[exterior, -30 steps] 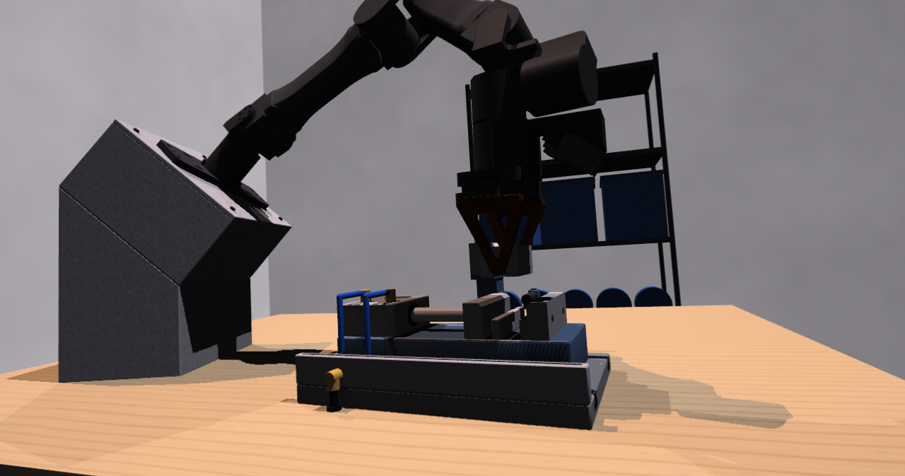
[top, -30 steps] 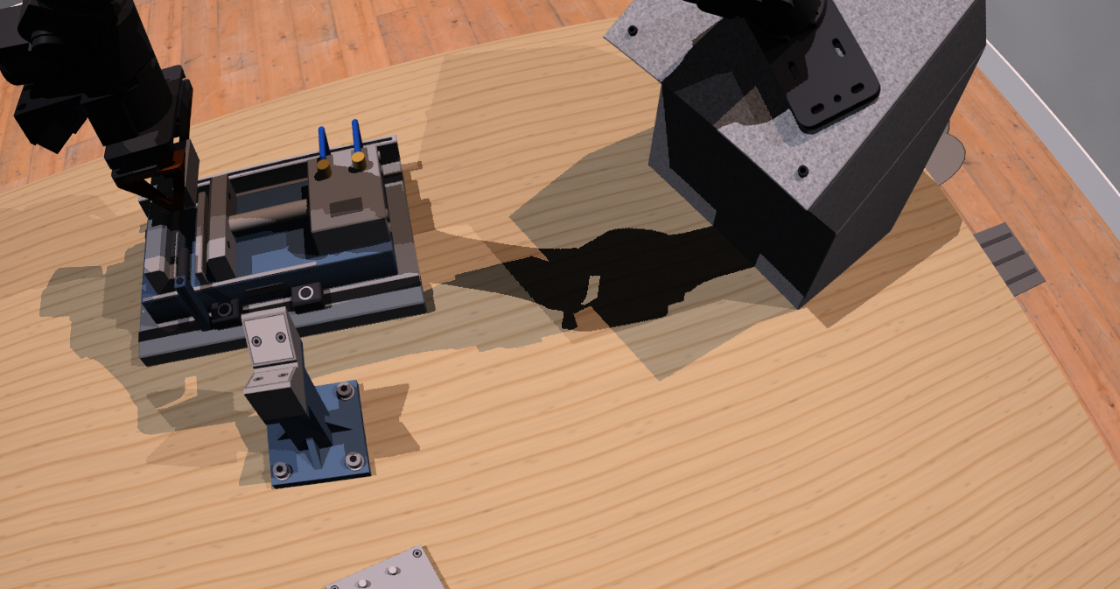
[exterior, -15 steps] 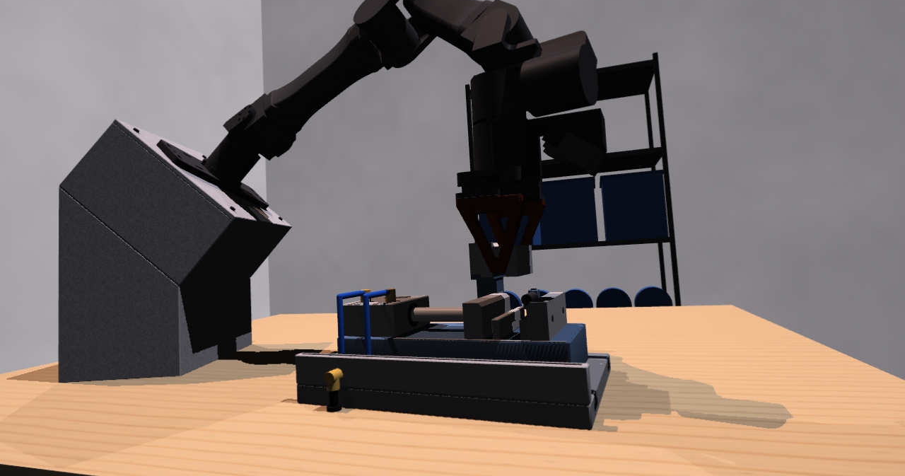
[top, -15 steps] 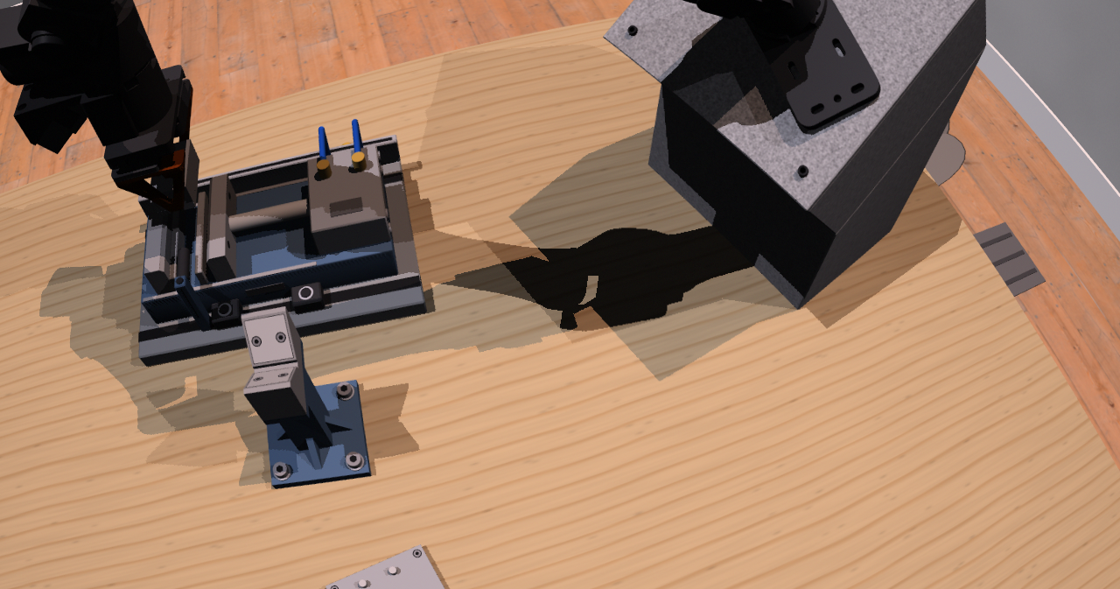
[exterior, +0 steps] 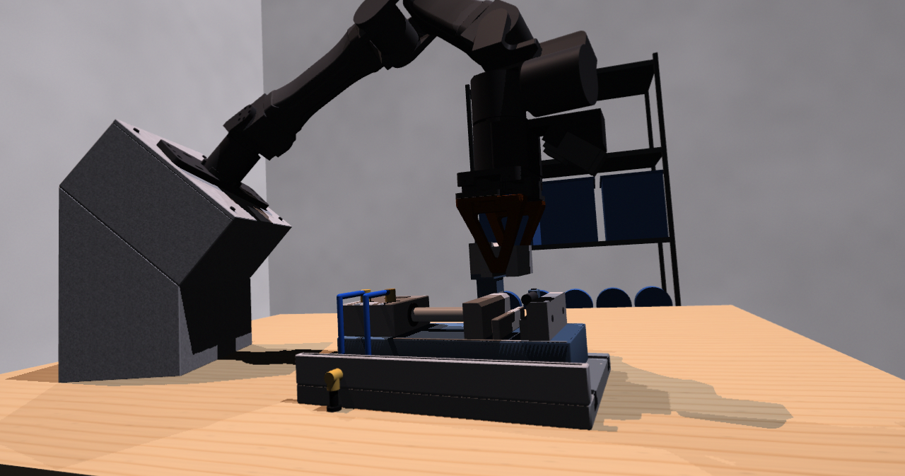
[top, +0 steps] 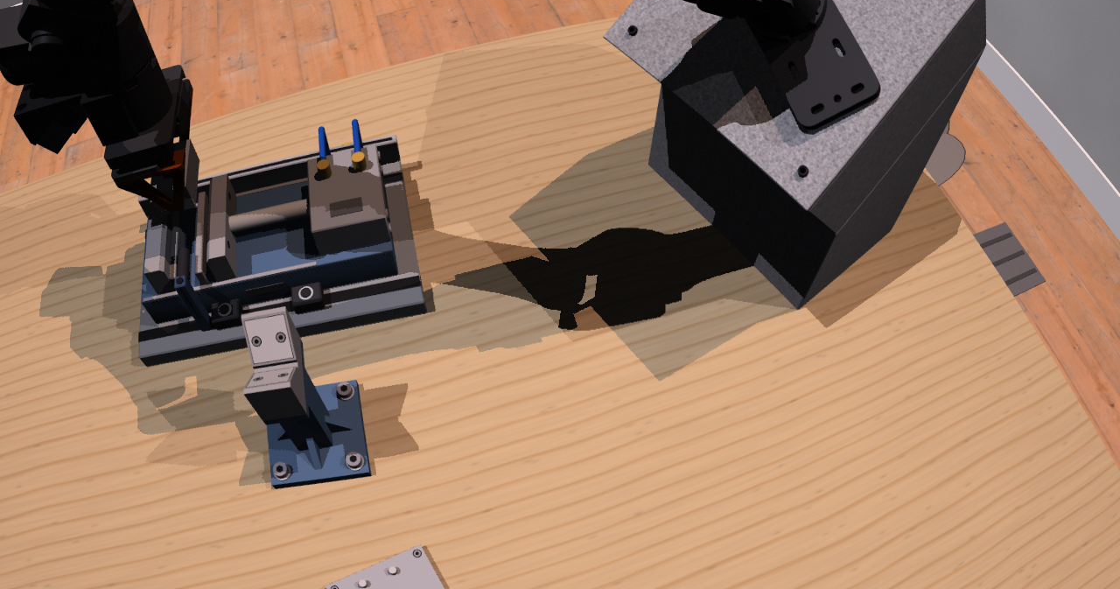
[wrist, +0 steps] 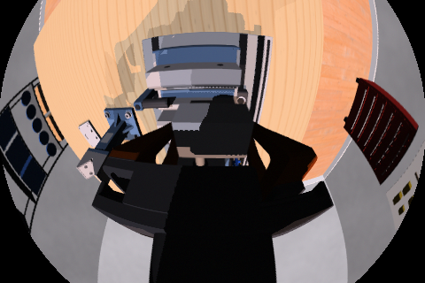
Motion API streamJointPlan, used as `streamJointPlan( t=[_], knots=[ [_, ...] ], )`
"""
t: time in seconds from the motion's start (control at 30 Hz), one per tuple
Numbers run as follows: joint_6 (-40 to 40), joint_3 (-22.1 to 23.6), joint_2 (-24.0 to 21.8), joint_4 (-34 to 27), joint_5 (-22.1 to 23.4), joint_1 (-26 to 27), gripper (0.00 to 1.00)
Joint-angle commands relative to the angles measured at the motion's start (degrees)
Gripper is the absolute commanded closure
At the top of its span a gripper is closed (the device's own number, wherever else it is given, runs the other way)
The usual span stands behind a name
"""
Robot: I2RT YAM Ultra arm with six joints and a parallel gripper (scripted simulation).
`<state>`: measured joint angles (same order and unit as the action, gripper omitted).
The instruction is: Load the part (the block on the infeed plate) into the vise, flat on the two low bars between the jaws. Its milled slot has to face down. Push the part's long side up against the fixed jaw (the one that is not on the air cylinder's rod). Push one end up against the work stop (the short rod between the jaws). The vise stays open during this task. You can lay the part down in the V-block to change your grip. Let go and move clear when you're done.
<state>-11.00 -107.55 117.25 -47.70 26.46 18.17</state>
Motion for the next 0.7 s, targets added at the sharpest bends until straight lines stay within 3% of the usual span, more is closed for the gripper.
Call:
streamJointPlan(
  t=[0.0, 0.67],
  knots=[
    [0.2, -0.4, -2.5, 0.0, -0.3, 0.6, 1.0],
    [-0.3, -1.5, -2.7, -0.8, -0.3, 0.6, 1.0]
  ],
)
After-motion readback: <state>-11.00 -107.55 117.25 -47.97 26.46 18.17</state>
